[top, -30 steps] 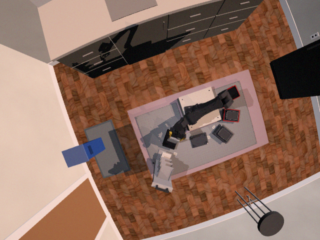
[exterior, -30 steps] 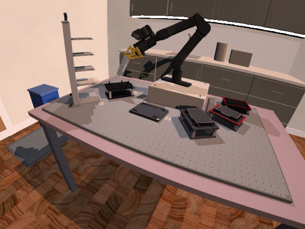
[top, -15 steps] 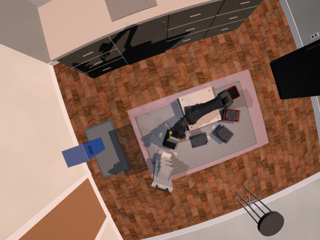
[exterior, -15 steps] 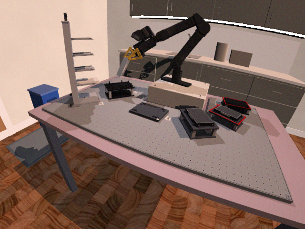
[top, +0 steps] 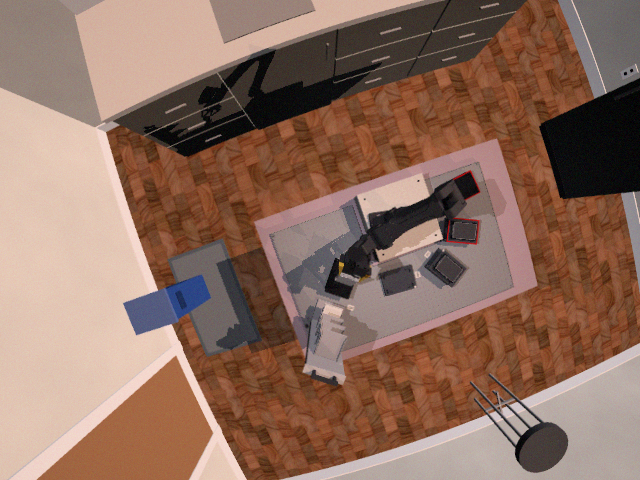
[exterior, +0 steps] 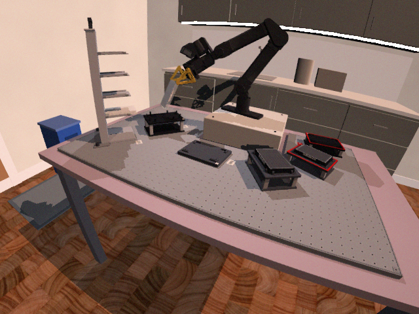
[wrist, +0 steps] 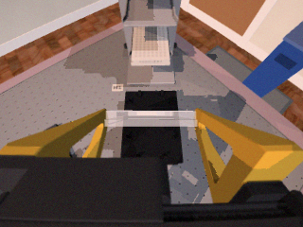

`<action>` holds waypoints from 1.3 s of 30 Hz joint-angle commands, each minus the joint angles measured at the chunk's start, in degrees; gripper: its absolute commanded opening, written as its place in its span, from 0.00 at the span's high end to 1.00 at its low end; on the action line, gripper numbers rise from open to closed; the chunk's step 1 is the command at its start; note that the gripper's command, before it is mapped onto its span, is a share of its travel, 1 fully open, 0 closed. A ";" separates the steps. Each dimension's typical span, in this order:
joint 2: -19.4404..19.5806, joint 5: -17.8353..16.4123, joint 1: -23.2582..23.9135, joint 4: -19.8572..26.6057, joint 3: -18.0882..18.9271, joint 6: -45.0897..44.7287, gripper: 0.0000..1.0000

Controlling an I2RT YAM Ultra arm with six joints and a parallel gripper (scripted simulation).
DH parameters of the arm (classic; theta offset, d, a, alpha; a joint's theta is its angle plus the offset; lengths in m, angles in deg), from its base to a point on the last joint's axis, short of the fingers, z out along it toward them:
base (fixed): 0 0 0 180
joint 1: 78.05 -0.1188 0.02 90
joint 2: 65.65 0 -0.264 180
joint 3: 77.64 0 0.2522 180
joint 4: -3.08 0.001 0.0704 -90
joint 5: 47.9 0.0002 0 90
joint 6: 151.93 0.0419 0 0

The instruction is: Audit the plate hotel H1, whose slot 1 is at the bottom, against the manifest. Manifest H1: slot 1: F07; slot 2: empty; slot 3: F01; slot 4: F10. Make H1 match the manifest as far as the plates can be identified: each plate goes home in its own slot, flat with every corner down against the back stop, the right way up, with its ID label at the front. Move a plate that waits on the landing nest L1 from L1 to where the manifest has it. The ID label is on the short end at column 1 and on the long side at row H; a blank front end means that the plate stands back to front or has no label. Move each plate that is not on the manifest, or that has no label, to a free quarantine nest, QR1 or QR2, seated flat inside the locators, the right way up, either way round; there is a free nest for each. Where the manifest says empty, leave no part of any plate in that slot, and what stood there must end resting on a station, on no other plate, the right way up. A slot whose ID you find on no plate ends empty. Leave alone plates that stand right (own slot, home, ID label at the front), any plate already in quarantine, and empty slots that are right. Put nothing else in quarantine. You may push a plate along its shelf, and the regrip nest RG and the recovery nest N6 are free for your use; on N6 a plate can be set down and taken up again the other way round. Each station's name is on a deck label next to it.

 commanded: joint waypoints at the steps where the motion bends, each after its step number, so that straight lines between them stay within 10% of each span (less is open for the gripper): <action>1: -0.04 -0.34 -0.05 -1.19 0.17 -0.06 0.14; 39: 2.05 -0.32 -0.06 -6.50 -3.04 -0.05 0.14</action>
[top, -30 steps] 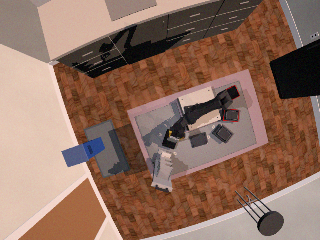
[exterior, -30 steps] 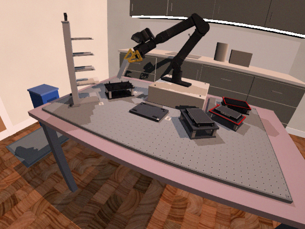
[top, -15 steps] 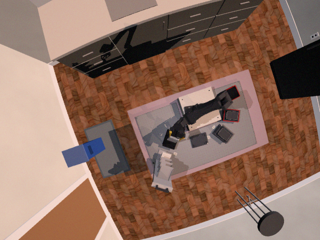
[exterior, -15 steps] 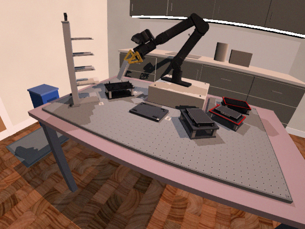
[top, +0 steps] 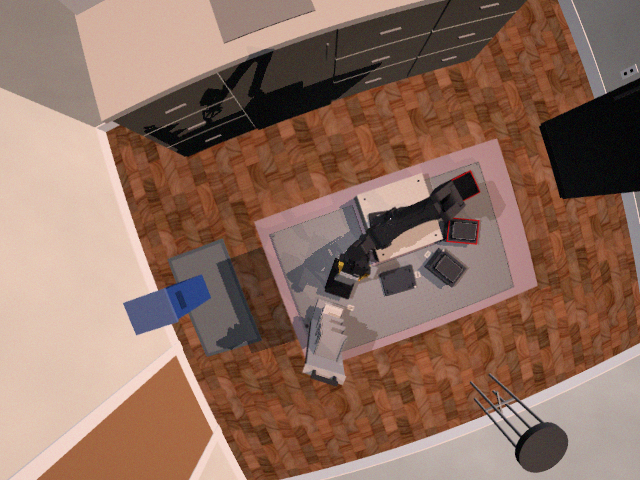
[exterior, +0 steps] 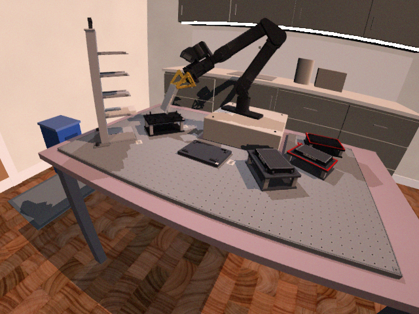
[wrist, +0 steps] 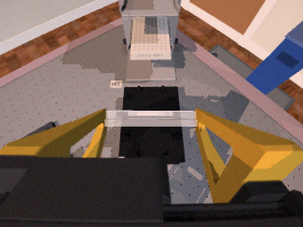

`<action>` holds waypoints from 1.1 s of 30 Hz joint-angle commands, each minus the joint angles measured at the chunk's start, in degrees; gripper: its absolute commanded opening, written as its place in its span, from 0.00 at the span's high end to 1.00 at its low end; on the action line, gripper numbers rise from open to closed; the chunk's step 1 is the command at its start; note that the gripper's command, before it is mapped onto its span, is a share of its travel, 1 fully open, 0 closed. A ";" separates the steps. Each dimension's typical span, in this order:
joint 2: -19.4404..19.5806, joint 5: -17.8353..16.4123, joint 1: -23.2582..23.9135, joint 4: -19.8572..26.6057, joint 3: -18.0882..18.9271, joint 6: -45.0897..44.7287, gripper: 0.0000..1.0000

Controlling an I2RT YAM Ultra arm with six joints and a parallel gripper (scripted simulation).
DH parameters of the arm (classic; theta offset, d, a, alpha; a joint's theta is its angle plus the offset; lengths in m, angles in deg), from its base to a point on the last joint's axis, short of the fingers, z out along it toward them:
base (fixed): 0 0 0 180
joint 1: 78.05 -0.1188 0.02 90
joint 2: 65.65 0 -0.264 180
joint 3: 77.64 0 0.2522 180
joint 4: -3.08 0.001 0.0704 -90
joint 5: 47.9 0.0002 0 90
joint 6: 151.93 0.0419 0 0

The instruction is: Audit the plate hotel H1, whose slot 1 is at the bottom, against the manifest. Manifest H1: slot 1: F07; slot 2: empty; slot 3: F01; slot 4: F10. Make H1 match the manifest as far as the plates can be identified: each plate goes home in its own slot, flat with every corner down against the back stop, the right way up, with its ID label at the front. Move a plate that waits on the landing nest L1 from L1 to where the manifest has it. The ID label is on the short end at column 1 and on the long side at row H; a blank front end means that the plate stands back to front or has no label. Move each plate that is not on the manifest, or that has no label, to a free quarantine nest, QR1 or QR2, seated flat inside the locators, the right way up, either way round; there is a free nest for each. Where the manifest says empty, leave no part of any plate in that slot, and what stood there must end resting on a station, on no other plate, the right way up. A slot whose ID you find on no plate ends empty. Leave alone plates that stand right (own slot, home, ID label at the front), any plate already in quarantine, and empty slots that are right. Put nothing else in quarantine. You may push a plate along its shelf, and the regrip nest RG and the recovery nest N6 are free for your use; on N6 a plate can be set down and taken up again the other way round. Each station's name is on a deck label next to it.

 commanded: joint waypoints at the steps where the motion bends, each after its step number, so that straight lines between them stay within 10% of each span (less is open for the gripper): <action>1: 0.00 -0.32 -0.02 -1.21 0.16 -0.05 0.14; 33: 2.25 -0.31 -0.04 -5.98 -2.34 -0.04 0.14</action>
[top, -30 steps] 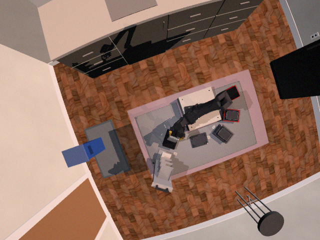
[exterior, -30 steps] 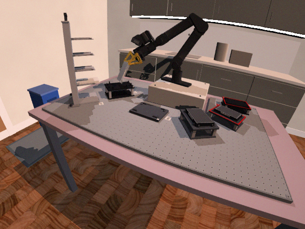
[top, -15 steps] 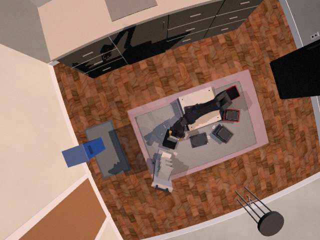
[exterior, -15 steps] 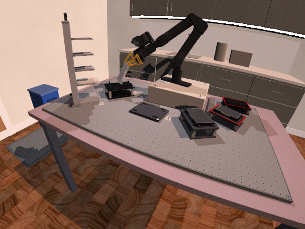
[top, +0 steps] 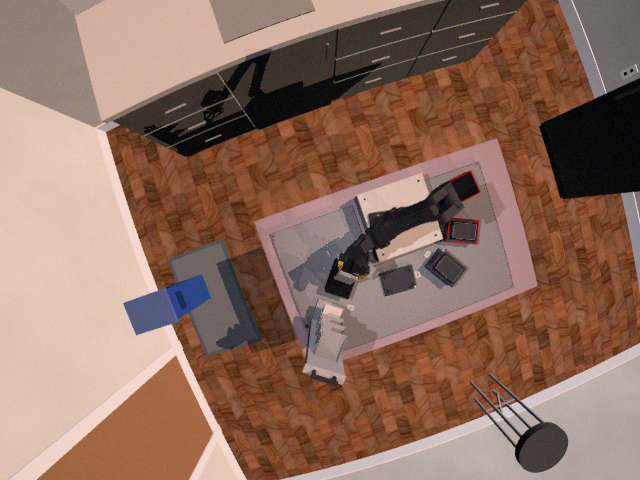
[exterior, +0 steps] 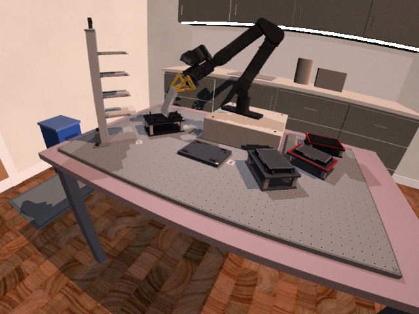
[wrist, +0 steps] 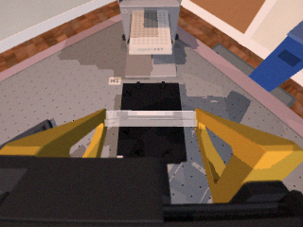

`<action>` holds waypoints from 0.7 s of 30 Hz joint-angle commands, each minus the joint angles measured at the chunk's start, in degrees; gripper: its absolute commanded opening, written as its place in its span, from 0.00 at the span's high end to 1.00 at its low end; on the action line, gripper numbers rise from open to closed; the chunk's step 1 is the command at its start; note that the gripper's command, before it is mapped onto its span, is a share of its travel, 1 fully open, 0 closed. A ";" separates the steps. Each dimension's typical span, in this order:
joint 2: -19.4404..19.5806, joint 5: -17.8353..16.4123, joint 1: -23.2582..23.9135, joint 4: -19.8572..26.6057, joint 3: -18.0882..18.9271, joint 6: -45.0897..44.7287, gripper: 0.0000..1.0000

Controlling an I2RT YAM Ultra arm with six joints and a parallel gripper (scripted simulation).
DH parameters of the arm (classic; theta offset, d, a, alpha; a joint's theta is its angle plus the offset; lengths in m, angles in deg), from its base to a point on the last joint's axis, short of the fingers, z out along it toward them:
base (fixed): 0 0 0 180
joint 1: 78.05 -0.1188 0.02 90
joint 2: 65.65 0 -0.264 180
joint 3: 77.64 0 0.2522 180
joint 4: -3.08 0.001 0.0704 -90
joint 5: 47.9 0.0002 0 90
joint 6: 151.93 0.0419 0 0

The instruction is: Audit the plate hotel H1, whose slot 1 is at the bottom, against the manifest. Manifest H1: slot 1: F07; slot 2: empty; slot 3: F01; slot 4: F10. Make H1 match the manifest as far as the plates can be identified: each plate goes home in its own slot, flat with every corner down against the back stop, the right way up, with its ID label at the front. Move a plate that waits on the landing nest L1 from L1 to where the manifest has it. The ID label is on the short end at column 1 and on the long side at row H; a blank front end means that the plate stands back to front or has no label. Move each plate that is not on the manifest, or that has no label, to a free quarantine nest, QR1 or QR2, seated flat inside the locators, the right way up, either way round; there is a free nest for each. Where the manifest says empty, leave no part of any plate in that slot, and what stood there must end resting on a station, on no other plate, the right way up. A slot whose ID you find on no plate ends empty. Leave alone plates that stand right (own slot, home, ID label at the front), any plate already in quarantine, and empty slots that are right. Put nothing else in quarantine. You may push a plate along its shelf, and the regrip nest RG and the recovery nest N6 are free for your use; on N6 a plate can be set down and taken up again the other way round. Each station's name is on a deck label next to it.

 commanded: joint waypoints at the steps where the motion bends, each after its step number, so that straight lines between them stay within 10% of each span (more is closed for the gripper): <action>1: 0.00 -0.31 -0.06 -1.22 0.15 -0.04 0.14; 21: 1.75 -0.30 -0.07 -4.50 -1.38 -0.03 0.14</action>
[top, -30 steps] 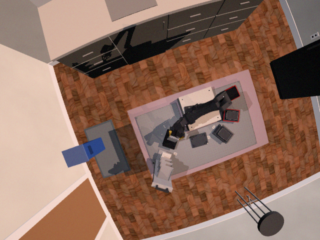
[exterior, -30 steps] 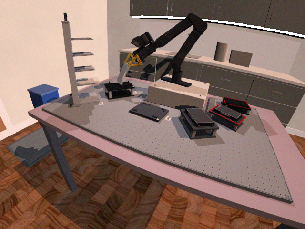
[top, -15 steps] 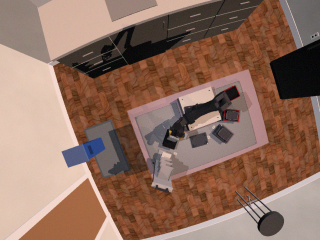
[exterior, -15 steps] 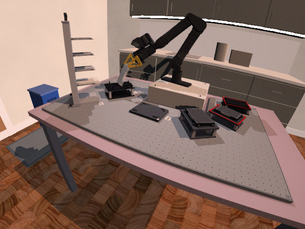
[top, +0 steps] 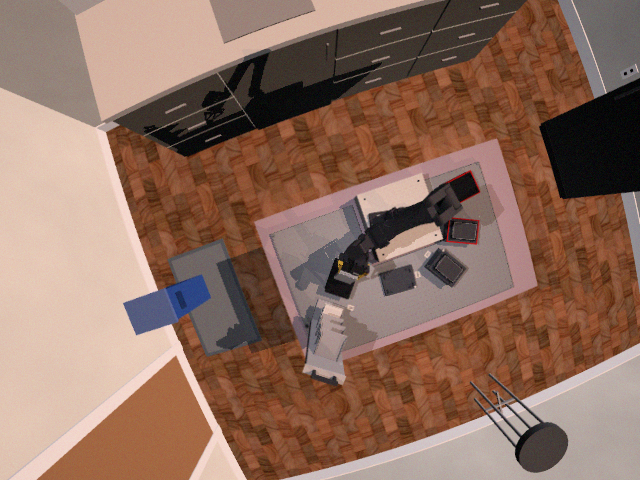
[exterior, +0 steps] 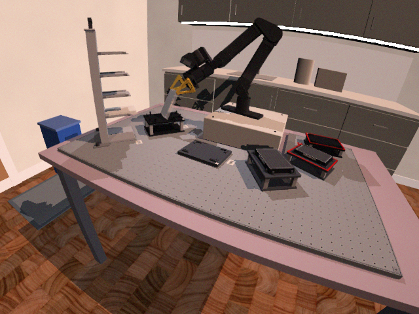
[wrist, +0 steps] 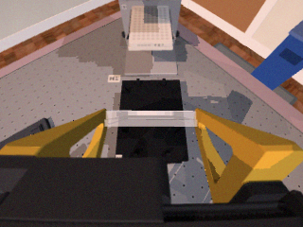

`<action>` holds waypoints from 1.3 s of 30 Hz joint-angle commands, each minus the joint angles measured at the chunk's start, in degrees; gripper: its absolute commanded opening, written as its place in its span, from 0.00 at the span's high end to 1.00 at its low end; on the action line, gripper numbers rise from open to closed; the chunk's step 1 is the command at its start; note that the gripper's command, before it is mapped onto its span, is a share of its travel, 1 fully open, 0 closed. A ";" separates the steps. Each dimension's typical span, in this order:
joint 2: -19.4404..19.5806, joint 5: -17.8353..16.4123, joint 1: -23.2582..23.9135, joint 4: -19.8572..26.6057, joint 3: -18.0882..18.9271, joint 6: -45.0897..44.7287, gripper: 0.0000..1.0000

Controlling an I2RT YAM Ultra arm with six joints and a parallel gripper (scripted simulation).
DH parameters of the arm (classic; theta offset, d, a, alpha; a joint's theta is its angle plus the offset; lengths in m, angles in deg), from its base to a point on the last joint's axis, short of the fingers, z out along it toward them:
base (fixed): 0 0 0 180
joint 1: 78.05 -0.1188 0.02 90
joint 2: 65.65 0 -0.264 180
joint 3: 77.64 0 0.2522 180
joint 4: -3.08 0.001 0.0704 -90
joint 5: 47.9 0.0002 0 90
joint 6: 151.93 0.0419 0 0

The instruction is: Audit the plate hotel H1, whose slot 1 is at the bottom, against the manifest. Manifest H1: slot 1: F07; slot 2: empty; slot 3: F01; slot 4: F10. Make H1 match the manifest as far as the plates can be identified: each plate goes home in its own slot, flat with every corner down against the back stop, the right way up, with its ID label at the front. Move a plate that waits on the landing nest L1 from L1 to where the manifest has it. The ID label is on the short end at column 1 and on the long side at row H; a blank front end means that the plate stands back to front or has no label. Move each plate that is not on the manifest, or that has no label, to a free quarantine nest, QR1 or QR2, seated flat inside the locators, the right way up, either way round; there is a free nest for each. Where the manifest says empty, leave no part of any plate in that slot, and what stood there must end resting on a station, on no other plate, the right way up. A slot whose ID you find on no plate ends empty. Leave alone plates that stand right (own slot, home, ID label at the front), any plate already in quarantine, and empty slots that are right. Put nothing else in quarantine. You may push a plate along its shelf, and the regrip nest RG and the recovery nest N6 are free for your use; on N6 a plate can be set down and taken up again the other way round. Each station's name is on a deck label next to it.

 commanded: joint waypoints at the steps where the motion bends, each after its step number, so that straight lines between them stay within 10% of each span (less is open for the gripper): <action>1: 0.04 -0.28 -0.04 -1.34 0.15 -0.03 0.14; 39: 4.11 -0.26 -0.07 -8.12 -2.56 -0.01 0.14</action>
